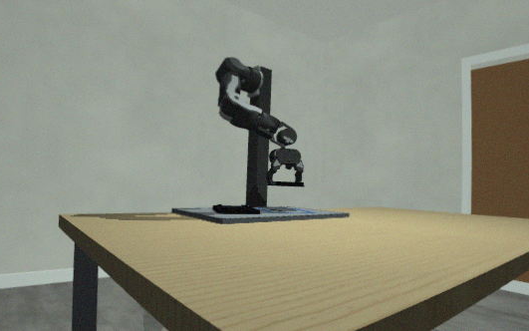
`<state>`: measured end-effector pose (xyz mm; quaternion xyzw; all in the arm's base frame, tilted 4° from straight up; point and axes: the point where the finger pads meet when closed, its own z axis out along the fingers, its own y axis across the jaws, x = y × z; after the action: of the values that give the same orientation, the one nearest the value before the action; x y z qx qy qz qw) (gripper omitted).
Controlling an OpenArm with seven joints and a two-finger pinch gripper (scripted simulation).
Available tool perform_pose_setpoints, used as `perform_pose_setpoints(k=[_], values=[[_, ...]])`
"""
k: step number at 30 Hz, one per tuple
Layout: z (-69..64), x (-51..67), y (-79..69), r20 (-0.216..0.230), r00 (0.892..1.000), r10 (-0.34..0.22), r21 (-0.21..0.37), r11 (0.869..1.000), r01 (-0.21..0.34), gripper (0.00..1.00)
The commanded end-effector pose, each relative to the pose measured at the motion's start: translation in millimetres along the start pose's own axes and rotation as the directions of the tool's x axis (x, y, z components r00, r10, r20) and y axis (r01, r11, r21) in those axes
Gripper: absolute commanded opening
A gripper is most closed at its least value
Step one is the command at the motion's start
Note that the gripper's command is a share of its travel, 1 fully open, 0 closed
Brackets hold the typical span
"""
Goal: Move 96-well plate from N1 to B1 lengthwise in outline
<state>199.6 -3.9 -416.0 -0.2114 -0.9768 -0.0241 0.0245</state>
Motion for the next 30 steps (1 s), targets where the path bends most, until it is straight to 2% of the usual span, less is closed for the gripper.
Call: perform_pose_setpoints(k=[1,10,15,27,30], values=[[-1.1,0.7,1.7,-0.003,1.000,-0.004,-0.006,1.000,0.004,0.00],[-1.1,0.7,1.7,-0.003,1.000,-0.004,-0.006,1.000,0.004,0.00],[30.7,1.6,-0.5,-0.006,1.000,-0.009,-0.007,1.000,0.009,0.00],[30.7,1.6,-0.5,-0.006,1.000,-0.009,-0.007,1.000,0.009,0.00],[49.6,1.8,-1.4,-0.006,1.000,-0.009,-0.007,1.000,0.009,0.00]])
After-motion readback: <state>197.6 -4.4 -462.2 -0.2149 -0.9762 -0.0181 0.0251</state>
